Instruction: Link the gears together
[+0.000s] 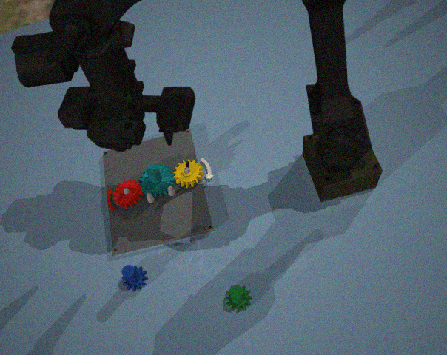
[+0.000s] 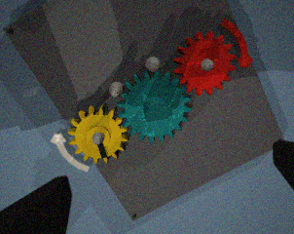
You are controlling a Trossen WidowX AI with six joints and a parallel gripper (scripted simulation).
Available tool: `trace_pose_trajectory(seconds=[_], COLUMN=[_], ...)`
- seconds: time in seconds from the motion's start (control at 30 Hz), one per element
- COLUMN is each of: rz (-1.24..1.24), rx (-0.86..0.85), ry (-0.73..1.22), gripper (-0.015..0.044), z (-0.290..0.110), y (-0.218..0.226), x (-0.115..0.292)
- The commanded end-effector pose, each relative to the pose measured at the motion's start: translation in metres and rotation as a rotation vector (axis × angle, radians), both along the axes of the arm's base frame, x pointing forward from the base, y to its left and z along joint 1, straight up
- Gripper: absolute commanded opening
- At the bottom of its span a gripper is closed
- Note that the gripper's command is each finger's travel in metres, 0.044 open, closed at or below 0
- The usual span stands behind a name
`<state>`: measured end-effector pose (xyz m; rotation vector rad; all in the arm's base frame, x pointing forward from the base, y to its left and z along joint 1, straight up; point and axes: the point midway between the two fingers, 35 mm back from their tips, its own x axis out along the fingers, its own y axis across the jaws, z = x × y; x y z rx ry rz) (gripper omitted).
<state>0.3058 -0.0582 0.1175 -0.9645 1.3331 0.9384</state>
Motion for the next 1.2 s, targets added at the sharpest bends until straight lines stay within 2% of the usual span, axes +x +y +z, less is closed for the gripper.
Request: trace_pose_trajectory(seconds=[0.0,0.2,0.4,0.57,0.77,1.17], rz=[-0.005,-0.028,-0.018,-0.010,-0.001,0.000], rx=[0.002,0.017,0.023,0.026,0.029,0.029], ry=[-0.002,-0.006,-0.001,0.003,0.009,0.010], gripper=[0.0440,0.0440,0.0440,0.0440,0.0440,0.0440], z=[0.002,0.010,0.021,0.031,0.041,0.043], y=[0.010,0.071,0.160,0.228,0.296,0.302], x=[0.001,0.001,-0.013,-0.045,-0.102,-0.110])
